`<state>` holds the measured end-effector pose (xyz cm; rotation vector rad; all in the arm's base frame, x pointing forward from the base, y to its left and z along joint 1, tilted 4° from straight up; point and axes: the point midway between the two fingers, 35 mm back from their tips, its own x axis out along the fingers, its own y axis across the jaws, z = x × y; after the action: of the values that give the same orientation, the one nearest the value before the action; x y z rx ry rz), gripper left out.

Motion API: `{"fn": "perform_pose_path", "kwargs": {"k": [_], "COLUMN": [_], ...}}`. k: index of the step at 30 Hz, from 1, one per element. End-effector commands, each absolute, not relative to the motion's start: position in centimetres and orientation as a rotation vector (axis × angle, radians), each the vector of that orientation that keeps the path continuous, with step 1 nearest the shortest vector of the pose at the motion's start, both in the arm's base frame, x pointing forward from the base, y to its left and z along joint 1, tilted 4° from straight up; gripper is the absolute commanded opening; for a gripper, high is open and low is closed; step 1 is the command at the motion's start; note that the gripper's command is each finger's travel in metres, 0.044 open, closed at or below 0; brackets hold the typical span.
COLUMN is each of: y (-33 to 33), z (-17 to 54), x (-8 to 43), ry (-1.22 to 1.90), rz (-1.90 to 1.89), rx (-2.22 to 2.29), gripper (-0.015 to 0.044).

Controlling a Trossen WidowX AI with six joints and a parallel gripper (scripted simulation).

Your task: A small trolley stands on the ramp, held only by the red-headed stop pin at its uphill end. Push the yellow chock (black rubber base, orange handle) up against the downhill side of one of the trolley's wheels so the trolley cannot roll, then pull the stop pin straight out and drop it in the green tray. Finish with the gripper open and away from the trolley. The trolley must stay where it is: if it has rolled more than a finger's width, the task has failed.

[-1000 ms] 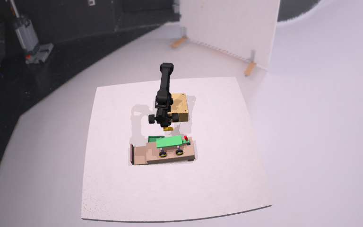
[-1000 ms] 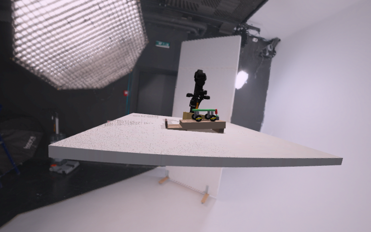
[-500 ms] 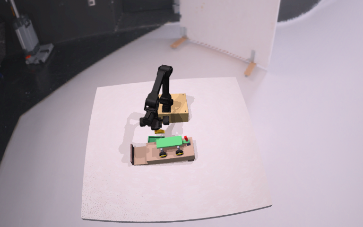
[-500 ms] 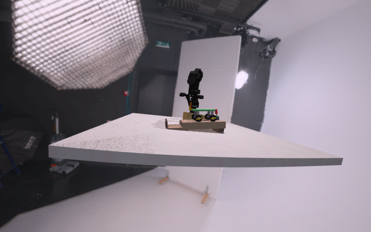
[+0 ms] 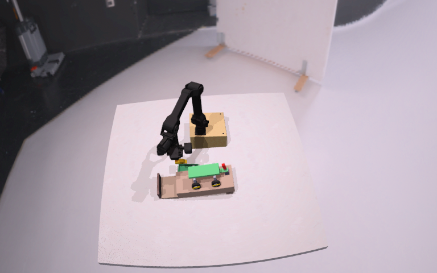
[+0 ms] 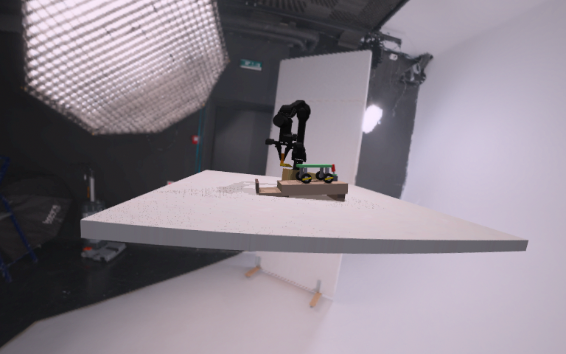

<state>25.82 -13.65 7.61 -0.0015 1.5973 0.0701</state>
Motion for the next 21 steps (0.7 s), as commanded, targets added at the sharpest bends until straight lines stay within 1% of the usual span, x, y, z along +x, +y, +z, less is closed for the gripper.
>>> {"fn": "perform_pose_path", "kwargs": {"k": [1, 10, 21], "y": [-14.4, -14.8, -14.9], "z": [7.4, 7.3, 6.6], "x": [25.9, 26.0, 28.9], "ry": [1.602, 1.601, 1.599], "rz": [0.086, 0.159, 0.159], "rx": [0.009, 0.084, 0.084], "gripper": [0.0, 0.0, 0.0]}}
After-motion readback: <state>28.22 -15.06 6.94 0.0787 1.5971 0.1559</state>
